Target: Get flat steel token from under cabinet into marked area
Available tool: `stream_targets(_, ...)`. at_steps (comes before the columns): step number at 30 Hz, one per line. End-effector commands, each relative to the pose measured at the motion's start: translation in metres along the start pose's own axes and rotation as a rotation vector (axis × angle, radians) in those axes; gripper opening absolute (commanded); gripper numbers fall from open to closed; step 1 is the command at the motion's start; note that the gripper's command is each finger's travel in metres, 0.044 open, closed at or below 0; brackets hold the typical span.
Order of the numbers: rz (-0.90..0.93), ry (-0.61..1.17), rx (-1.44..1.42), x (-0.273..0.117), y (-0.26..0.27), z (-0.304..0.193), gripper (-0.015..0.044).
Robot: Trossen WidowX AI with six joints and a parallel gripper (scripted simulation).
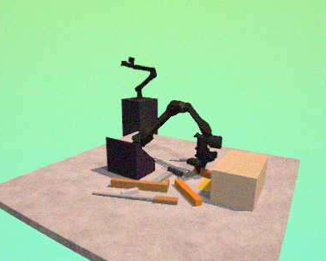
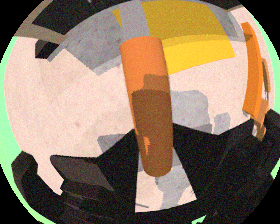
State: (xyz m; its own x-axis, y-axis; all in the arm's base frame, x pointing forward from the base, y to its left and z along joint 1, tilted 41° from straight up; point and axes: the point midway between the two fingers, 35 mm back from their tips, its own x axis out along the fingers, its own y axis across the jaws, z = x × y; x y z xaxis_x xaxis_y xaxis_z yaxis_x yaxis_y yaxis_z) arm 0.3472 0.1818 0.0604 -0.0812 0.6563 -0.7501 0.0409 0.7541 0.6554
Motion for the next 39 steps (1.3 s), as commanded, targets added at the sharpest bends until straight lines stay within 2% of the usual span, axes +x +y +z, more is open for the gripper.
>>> stream_targets(1,0.002,-0.002,-0.003,0.0,0.0,0.006,0.0)
stream_targets(39,0.001,-0.004,-0.004,0.0,-0.004,0.038,0.0)
